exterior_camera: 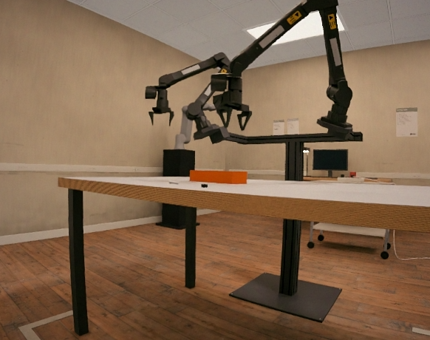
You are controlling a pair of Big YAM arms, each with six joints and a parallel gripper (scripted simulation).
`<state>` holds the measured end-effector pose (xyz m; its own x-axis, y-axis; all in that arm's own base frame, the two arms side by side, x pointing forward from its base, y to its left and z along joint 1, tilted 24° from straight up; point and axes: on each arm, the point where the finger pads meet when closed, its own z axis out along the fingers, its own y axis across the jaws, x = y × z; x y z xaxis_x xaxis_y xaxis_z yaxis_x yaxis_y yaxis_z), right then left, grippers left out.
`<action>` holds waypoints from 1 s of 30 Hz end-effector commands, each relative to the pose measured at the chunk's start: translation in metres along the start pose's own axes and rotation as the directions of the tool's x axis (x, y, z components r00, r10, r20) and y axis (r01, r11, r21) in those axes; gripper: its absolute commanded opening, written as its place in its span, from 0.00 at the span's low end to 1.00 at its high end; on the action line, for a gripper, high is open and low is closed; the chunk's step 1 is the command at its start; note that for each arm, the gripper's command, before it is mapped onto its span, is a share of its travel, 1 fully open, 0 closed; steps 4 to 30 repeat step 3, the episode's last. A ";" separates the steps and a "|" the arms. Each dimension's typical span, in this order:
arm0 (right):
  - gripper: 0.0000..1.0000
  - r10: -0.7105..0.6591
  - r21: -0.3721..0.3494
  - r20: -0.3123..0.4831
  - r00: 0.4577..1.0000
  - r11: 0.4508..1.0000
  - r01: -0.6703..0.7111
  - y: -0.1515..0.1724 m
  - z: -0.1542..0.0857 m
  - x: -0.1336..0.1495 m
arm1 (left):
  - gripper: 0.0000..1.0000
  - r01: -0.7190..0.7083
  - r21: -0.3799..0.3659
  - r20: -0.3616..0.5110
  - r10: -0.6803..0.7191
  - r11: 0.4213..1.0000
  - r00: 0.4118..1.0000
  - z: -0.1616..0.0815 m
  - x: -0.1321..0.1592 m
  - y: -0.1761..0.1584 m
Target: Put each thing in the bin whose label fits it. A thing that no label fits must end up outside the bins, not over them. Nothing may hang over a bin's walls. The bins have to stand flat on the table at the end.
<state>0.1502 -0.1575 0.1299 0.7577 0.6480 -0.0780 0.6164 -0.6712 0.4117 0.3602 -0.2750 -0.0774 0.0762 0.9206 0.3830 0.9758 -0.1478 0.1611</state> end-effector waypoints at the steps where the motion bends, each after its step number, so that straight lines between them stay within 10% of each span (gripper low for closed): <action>1: 1.00 0.010 0.007 0.003 1.000 1.000 -0.010 -0.002 -0.002 -0.003 | 1.00 0.008 -0.028 0.027 -0.007 1.000 1.000 -0.013 -0.018 0.016; 30: 1.00 0.010 0.007 0.003 1.000 1.000 -0.010 -0.002 -0.002 -0.003 | 1.00 0.008 -0.028 0.027 -0.007 1.000 1.000 -0.013 -0.018 0.016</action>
